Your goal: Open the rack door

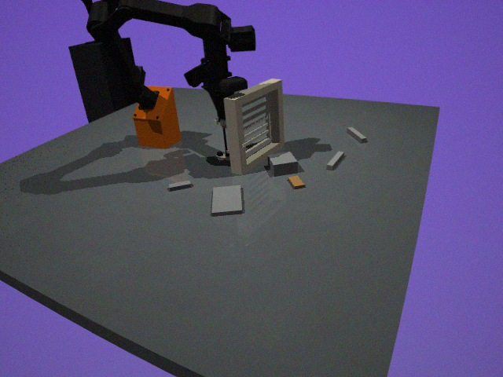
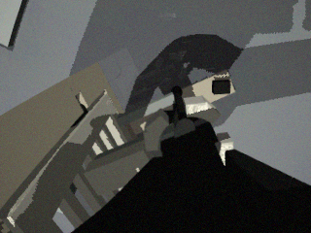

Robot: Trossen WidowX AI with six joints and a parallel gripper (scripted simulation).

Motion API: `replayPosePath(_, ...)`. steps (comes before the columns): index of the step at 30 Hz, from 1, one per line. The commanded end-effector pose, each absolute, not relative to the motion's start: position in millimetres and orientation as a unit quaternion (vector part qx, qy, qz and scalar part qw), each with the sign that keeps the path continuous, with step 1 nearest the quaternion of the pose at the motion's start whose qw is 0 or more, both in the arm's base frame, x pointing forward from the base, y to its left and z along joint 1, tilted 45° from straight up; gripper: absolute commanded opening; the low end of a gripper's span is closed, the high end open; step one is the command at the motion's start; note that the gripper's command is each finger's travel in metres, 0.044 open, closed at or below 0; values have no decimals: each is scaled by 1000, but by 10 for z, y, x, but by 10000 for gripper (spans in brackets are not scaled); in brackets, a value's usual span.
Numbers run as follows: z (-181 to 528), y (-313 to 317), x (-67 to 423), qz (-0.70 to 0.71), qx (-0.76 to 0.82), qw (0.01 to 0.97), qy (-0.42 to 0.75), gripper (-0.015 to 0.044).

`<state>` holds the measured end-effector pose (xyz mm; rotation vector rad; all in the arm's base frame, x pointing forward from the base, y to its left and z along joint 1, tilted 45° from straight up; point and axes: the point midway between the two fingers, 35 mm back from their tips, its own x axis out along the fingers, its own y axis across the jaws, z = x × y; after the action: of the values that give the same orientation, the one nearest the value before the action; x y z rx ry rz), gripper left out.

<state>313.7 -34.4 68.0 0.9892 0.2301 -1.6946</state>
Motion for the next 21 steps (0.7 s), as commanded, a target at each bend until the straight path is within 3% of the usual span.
replayPosePath(1, 673, -341, 3150, -715, 427, 546, 89, 40)
replayPosePath(10, 673, -341, 3150, -715, 427, 546, 89, 277)
replayPosePath(21, 673, -341, 3150, -681, 304, 623, 237, 286)
